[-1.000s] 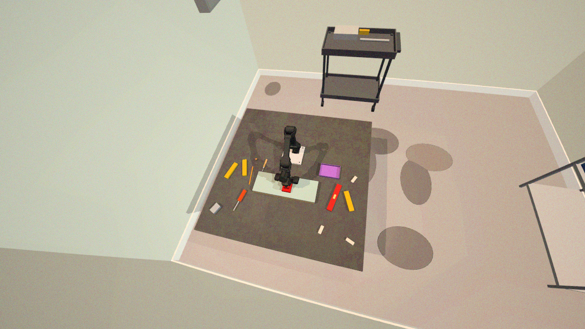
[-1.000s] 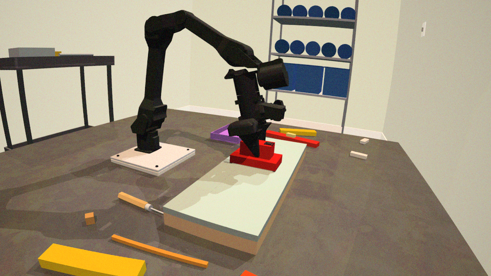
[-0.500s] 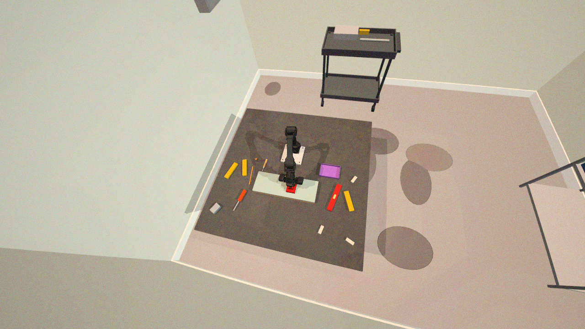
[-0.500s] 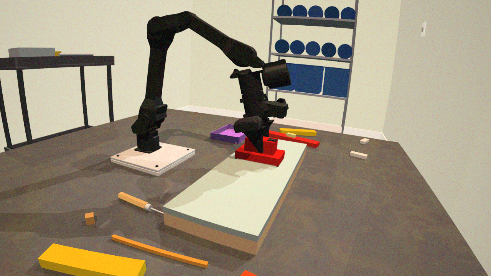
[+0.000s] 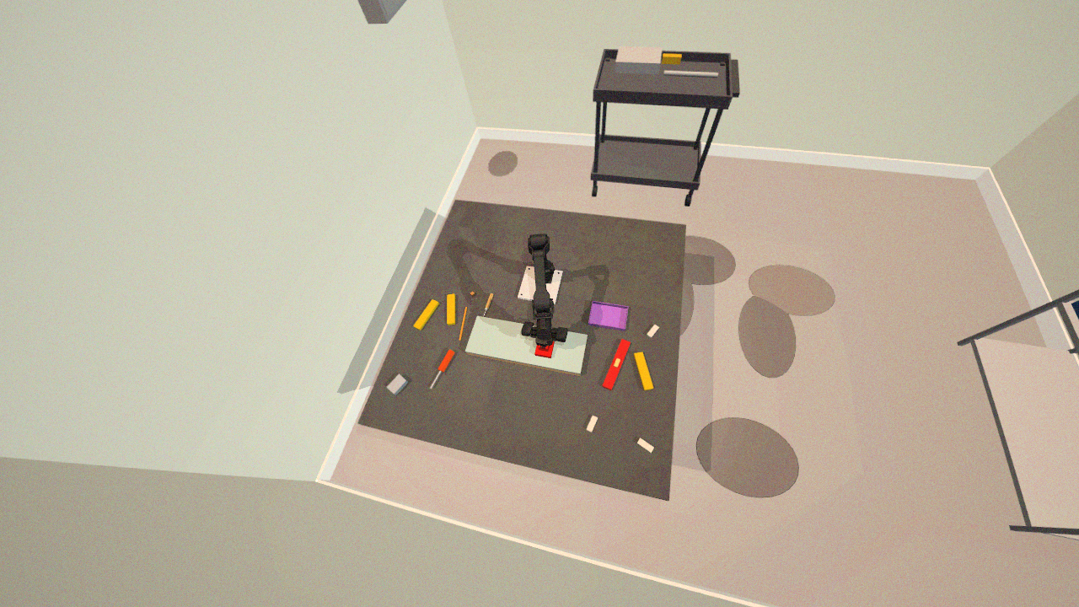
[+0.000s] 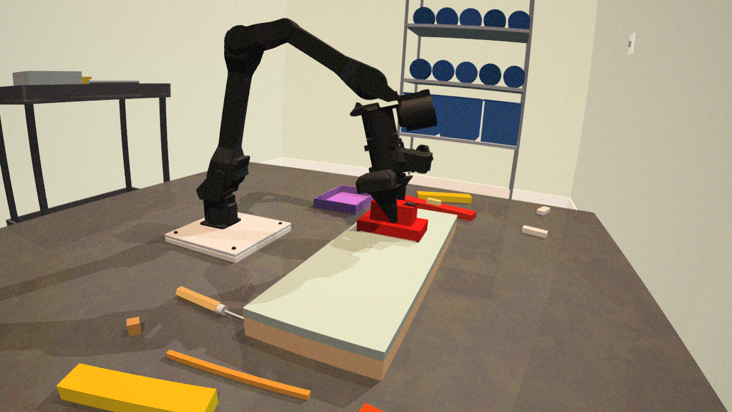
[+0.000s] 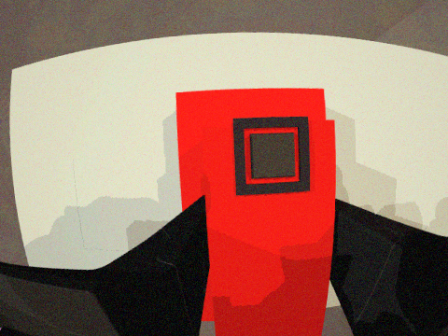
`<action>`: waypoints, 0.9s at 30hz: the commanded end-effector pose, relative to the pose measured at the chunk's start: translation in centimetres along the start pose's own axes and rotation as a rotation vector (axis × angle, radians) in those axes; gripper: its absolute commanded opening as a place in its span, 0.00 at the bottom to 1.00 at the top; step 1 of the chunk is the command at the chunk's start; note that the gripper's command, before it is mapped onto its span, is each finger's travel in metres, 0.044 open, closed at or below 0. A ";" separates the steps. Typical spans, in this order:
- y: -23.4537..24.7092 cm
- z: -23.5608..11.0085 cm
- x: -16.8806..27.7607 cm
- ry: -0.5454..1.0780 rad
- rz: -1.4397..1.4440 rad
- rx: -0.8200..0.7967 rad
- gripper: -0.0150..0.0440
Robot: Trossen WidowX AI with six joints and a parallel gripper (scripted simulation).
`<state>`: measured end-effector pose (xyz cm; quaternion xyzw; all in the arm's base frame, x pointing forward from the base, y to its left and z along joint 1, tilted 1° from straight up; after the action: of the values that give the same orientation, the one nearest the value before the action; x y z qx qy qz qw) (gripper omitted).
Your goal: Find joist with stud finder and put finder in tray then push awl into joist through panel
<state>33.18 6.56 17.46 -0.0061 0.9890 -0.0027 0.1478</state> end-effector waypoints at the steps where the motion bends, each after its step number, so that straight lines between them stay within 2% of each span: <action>1: 0.8 0.2 -0.1 0.003 0.004 0.005 0.25; 27: 6.5 0.1 -0.5 0.003 0.005 0.001 0.25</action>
<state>33.45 12.41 17.54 -0.0057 0.9891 -0.0001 0.1472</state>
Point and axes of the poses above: the point midway between the two fingers, 35 mm back from their tips, its own z axis out along the fingers, its own y axis across the jaws, x = y × z, the point moved 9 cm from there along -z, back along the fingers, and after that the axes turned 3 degrees about -z, right-handed, at the moved point
